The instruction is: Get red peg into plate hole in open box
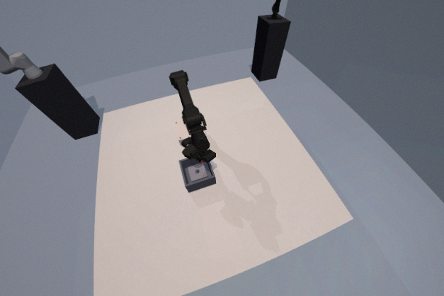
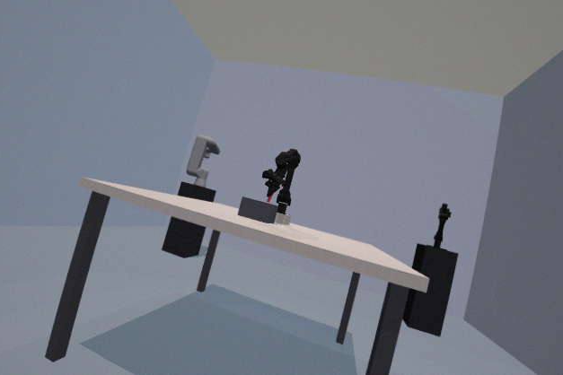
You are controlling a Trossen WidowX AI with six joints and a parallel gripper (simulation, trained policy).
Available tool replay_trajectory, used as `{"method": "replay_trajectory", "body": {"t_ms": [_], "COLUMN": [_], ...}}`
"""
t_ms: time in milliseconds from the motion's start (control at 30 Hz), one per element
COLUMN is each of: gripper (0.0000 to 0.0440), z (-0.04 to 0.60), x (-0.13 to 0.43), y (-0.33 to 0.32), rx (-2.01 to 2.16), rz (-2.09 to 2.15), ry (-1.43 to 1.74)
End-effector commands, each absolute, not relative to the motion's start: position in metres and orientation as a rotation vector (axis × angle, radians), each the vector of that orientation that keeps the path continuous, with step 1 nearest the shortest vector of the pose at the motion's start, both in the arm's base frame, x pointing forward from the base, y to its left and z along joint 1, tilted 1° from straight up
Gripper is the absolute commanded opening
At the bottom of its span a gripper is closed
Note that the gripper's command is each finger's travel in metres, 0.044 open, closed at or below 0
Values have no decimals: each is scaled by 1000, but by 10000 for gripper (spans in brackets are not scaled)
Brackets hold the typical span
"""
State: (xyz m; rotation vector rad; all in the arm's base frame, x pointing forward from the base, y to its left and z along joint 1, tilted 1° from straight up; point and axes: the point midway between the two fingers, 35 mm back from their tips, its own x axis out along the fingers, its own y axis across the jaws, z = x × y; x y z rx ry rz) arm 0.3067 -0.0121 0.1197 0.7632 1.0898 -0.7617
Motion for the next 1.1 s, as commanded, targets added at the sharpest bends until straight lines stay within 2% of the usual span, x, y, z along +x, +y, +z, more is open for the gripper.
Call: {"method": "replay_trajectory", "body": {"t_ms": [0,533,700,833,900,1067], "gripper": [3,19,129,147,171,278], "z": [116,79,65,61,62,62], "x": [315,331,333,337,343,356], "y": [-20,-44,-49,-52,-55,-62], "rx": [775,806,781,764,762,753], "rz": [-769,-811,-813,-817,-812,-800], "ry": [1089,1151,1186,1208,1202,1196]}}
